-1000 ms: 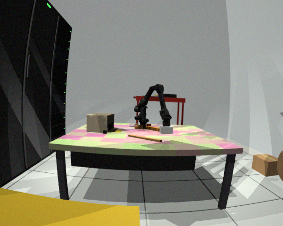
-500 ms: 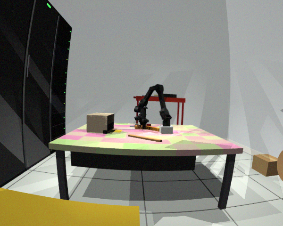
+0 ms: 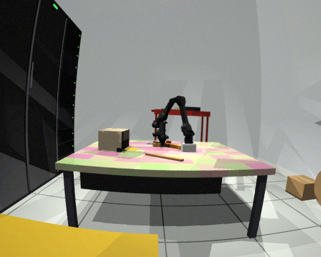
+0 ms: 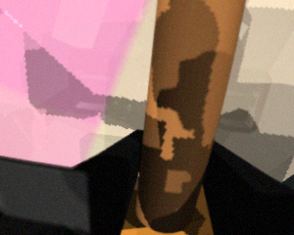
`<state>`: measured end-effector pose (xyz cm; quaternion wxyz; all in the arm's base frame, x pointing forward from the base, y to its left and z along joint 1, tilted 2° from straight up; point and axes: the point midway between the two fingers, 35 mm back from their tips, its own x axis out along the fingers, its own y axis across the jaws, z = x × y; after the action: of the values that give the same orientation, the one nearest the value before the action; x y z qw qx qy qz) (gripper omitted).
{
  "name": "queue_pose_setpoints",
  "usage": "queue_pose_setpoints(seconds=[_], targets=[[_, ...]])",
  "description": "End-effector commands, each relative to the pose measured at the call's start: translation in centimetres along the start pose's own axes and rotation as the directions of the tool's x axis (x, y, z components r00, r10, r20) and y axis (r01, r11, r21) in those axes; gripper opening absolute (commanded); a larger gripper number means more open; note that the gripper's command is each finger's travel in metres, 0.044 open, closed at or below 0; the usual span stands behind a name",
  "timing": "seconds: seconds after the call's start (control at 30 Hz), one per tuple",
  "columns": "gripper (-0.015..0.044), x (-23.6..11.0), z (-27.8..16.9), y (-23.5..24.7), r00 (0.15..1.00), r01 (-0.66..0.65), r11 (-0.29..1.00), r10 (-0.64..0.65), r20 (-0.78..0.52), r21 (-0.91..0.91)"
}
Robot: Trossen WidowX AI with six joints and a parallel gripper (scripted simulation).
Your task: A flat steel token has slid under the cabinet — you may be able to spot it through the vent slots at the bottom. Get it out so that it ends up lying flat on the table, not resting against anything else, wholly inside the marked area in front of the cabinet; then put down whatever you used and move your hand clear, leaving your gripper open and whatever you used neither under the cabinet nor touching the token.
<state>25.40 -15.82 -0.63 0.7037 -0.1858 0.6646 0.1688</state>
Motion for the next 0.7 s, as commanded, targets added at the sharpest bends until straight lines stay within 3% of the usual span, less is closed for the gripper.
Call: queue_pose_setpoints(seconds=[0.0,0.67], targets=[[0.0000,0.0,0.1,0.0,1.000,0.000,1.000,0.000,0.000,0.002],[0.0000,0.0,3.3,-0.2,1.000,0.001,0.999,-0.001,0.003,0.044]])
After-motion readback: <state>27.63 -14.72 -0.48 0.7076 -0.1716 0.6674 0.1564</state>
